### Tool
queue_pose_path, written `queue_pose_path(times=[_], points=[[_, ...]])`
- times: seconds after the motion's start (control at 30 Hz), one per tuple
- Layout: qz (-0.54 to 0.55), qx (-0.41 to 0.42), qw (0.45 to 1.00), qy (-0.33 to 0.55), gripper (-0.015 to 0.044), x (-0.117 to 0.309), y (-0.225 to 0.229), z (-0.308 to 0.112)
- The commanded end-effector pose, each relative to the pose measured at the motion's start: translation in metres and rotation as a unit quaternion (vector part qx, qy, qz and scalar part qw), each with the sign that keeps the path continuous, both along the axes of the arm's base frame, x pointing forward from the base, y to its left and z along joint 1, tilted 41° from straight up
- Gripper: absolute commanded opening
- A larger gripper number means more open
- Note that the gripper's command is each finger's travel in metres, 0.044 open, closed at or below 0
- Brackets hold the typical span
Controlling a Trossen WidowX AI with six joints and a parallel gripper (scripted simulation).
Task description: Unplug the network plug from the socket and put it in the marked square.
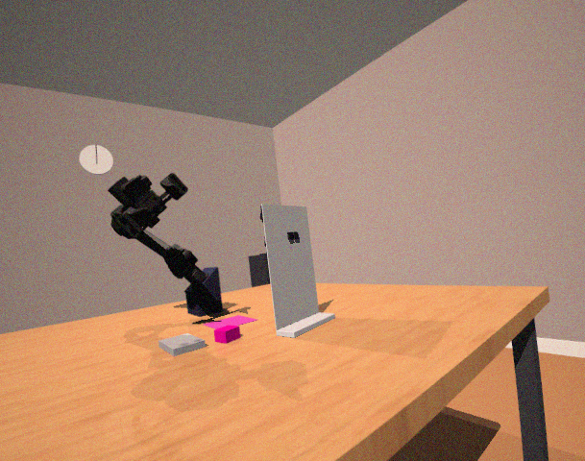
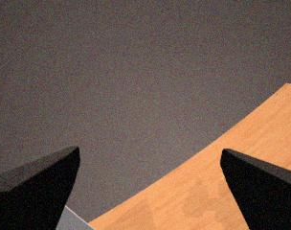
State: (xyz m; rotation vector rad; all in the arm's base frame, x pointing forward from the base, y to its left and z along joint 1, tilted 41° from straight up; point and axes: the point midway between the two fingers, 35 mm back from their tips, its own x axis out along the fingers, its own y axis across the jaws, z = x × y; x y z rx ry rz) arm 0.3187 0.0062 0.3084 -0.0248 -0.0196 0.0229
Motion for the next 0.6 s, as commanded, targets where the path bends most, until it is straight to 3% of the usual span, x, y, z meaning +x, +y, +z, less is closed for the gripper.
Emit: queue_pose_path(times=[0.0,0.27,0.57], points=[[0.001,0.002,1.000,0.001,0.0374,0.001,0.000,-0.001],[0.036,0.078,0.995,0.043,0.0164,0.019,0.019,-0.055],[0.069,0.177,0.978,0.091,0.0156,0.025,0.043,-0.116]])
